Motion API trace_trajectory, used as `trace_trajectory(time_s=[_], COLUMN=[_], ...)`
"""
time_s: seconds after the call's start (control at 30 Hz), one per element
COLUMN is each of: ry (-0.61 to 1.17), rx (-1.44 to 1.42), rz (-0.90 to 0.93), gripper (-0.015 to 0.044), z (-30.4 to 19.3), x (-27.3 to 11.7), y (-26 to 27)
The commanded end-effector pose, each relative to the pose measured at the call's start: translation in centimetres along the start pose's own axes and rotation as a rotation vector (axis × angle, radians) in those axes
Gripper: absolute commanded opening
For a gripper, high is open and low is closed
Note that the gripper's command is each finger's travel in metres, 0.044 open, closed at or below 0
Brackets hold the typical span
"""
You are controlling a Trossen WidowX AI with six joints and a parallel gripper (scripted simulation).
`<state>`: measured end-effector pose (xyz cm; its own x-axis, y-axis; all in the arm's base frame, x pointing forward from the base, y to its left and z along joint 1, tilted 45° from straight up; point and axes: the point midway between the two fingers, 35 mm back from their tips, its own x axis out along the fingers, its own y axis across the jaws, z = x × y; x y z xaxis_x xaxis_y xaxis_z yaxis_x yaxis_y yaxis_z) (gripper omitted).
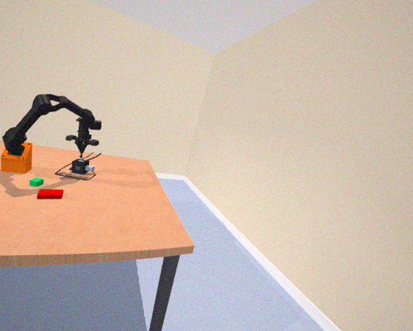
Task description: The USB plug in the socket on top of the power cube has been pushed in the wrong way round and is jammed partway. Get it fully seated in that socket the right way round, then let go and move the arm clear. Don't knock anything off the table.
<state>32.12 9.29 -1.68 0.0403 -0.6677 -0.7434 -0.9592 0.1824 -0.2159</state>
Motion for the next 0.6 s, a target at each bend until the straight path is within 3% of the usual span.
trace_trajectory(time_s=[0.0,0.57], ry=[-0.009,-0.025], rx=[-0.001,-0.002], rz=[0.003,0.003], gripper=[0.0000,0.0000], z=[0.05,0.16], x=[-0.02,0.18], y=[0.03,0.03])
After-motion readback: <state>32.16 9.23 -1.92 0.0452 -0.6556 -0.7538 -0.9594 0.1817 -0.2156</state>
